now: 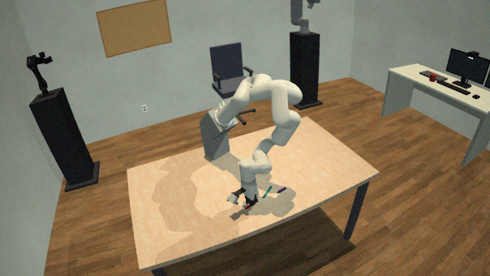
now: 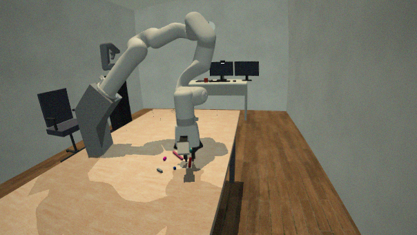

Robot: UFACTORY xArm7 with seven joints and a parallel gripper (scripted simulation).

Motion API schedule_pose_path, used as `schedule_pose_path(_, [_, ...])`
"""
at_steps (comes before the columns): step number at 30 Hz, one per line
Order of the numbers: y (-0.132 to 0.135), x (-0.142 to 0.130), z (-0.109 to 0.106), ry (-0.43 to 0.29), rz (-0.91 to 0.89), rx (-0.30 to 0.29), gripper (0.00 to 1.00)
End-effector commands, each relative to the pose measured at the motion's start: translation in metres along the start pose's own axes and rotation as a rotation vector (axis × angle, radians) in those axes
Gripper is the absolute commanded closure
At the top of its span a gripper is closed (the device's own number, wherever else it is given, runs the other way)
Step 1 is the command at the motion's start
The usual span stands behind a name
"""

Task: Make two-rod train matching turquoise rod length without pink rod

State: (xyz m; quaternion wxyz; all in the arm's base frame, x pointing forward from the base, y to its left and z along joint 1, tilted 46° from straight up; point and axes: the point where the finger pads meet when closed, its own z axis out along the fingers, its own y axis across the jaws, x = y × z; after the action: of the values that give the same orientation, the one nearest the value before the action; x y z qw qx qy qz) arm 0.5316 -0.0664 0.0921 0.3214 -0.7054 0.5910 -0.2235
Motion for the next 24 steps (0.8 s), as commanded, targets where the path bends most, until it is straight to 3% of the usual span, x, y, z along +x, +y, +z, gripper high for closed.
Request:
schedule_pose_path(1, [-0.0004,0.0010,-0.0007,0.002,0.001,0.001,0.76])
schedule_pose_path(24, [-0.0004,0.0010,0.0030,0.002,0.001,0.001,0.76])
